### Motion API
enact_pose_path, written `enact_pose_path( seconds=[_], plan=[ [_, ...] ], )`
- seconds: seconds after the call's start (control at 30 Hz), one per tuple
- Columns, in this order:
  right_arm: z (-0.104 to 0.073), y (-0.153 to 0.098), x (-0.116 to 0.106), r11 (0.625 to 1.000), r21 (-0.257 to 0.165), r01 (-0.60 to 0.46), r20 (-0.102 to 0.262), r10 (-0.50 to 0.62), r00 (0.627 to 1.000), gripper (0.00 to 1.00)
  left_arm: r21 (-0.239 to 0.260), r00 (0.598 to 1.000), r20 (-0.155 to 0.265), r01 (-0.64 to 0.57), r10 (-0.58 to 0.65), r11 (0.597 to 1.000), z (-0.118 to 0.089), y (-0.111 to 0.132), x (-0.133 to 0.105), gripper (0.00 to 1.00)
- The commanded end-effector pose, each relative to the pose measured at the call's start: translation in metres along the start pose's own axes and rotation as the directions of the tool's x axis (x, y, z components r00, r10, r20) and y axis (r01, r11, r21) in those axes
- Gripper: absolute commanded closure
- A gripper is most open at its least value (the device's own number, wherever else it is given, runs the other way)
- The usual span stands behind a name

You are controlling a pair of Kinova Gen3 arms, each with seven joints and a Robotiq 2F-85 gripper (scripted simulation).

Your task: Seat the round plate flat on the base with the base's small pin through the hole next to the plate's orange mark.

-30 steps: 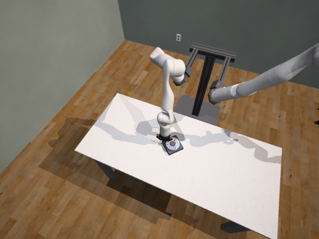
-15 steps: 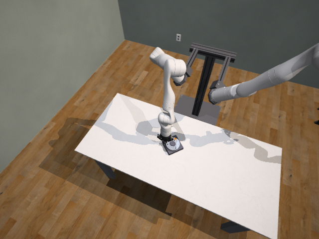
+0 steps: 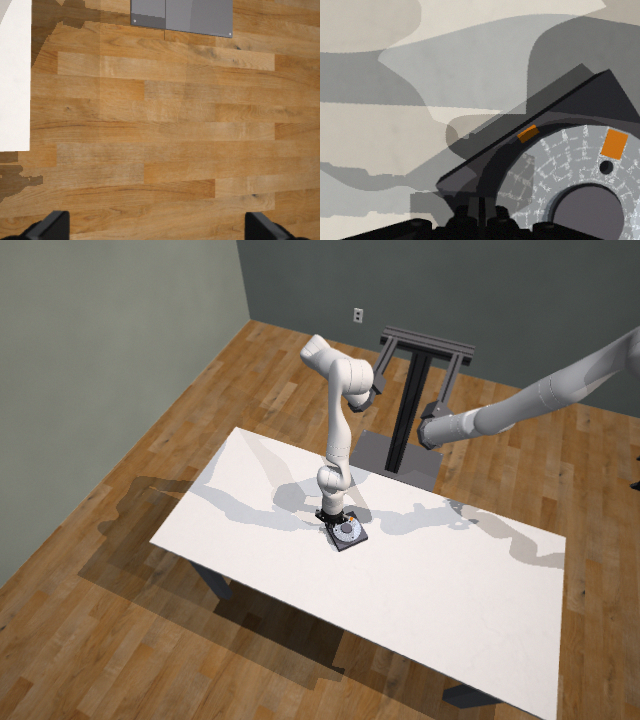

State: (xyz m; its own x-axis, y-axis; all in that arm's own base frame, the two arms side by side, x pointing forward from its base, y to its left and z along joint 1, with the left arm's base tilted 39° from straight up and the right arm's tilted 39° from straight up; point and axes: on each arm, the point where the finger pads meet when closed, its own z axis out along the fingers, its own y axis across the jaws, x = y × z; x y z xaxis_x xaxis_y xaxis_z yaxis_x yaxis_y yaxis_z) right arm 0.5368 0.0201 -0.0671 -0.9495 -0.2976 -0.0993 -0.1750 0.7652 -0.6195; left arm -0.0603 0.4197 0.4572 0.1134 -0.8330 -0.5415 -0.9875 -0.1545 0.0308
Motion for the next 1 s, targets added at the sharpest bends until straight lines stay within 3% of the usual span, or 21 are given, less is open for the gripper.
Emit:
enact_pose_path(
  seconds=[0.0, 0.97],
  plan=[
    [-0.001, 0.002, -0.003, 0.998, -0.003, 0.058, 0.003, -0.058, 0.998, 0.903, 0.0, 1.0, 0.001, 0.001, -0.001, 1.0, -0.001, 0.0, 0.0, 0.002],
    [0.0, 0.004, -0.017, 0.953, -0.002, 0.303, 0.003, -0.303, 0.953, 0.903, 0.0, 1.0, 0.001, 0.001, -0.001, 1.0, -0.001, 0.0, 0.0, 0.002]
  ],
)
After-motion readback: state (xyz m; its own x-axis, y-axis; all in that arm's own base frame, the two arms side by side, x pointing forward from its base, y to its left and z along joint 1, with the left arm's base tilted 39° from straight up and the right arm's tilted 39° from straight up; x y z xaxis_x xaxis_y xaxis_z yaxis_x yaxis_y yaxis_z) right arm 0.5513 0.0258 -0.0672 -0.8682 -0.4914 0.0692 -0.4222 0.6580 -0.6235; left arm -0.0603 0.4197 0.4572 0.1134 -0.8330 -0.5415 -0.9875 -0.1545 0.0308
